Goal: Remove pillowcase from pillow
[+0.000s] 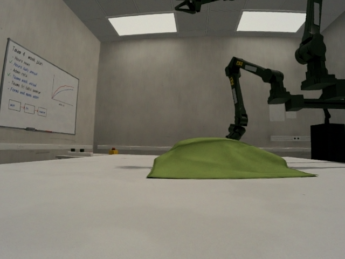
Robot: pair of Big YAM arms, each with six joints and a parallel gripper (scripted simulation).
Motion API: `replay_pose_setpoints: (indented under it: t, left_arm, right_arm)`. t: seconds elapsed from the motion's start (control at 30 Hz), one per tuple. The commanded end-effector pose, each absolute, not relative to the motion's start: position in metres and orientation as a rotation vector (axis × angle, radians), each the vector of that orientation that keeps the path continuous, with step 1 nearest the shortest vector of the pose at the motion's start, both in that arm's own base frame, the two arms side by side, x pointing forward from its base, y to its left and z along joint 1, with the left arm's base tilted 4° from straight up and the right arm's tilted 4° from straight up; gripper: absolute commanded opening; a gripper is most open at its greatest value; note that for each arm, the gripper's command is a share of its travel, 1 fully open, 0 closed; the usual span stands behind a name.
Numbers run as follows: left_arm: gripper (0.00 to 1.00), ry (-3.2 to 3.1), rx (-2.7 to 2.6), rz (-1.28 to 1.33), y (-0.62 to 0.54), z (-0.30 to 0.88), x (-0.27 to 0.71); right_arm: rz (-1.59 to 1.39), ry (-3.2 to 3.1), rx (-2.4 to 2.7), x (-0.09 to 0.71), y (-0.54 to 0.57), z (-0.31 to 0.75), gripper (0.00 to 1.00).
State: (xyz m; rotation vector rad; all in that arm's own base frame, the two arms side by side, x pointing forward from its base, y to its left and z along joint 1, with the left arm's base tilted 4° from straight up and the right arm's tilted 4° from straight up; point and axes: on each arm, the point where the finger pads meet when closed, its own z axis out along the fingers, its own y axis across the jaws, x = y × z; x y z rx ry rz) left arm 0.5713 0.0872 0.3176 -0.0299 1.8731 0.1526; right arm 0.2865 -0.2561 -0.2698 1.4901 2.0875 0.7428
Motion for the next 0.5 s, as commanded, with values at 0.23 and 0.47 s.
replay_pose_setpoints:
  t: [0.23, 0.47]
  left_arm:
    - [0.60, 2.062, -0.048, 0.237, 0.154, 0.198, 0.569]
    - [0.60, 2.144, -0.061, 0.258, 0.183, 0.149, 0.565]
  right_arm:
    - [0.777, 2.104, 1.524, 0.280, -0.237, -0.277, 0.02]
    - [0.777, 2.104, 1.524, 0.280, -0.237, -0.277, 0.02]
